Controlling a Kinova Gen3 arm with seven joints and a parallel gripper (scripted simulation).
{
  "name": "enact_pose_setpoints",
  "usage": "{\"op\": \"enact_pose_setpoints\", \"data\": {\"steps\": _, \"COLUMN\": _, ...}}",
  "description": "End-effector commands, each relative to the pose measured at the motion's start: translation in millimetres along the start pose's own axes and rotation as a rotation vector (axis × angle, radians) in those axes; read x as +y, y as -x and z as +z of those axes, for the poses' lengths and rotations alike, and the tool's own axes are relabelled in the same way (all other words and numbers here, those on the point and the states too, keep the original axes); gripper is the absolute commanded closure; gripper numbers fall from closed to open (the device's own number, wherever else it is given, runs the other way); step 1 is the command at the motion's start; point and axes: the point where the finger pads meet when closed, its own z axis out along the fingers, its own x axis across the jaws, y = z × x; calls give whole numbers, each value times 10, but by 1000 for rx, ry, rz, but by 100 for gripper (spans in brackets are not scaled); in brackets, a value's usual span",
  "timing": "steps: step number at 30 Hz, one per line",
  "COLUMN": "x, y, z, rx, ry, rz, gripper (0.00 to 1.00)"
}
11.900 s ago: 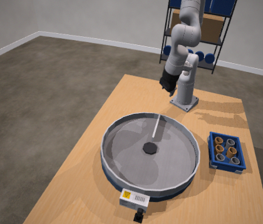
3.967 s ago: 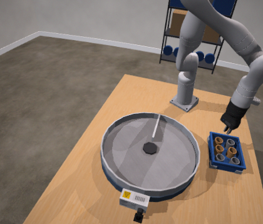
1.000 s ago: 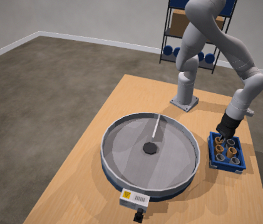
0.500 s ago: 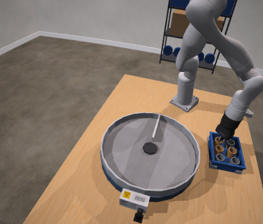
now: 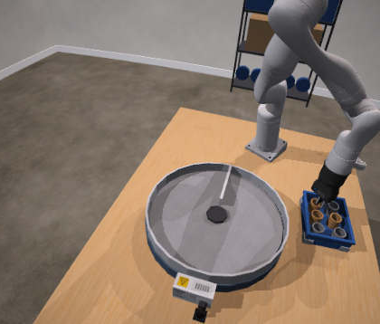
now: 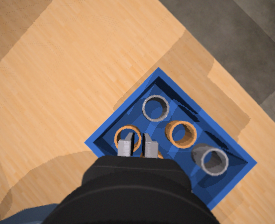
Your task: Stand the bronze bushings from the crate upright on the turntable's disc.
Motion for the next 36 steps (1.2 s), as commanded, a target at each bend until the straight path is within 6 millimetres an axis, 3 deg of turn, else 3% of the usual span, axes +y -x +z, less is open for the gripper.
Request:
{"op": "enact_pose_setpoints", "data": {"steps": 1, "x": -1, "y": -5, "z": -5, "rx": 2, "ry": 0, "rz": 0, "gripper": 64}}
{"op": "enact_pose_setpoints", "data": {"steps": 17, "x": -1, "y": -5, "z": 18, "rx": 2, "ry": 0, "rz": 0, "gripper": 64}}
{"op": "enact_pose_setpoints", "data": {"steps": 36, "x": -2, "y": -6, "z": 234, "rx": 2, "ry": 0, "rz": 0, "gripper": 64}}
